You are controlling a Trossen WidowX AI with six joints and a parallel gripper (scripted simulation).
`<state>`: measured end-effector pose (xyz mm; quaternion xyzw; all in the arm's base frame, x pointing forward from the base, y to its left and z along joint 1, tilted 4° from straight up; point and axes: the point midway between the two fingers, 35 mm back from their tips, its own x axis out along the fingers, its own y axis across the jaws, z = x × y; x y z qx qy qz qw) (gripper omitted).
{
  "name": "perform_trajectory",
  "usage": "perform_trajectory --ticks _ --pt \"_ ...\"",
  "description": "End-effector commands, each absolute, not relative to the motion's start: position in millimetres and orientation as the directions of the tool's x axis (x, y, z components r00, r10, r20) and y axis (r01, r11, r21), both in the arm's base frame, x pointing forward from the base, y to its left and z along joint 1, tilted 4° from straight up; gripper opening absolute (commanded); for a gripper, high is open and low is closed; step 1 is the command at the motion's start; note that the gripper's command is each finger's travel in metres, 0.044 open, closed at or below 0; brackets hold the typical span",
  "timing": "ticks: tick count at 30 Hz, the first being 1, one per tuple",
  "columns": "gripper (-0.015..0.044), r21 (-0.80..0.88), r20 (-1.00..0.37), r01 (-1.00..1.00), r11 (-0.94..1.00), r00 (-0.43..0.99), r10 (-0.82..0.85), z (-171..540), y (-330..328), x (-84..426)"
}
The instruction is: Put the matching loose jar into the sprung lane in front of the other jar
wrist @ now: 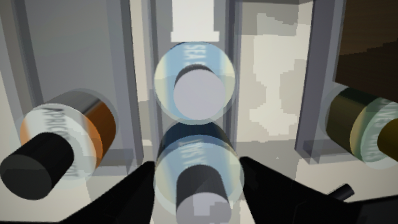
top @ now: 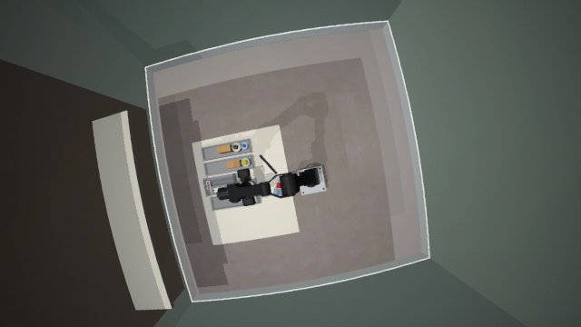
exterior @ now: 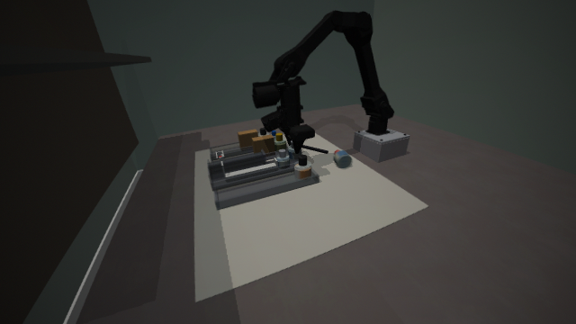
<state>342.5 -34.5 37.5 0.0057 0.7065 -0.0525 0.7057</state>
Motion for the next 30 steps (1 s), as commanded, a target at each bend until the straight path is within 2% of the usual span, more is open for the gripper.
perform_trajectory --ticks 1,30 --pt "0.0 -0.069 -0.997 0.082 0.994 0.027 -0.071 41.9 -35.4 351.4" --pt "0.0 -0.069 -0.997 0.082 0.994 0.028 -0.071 42.0 -35.7 355.0"
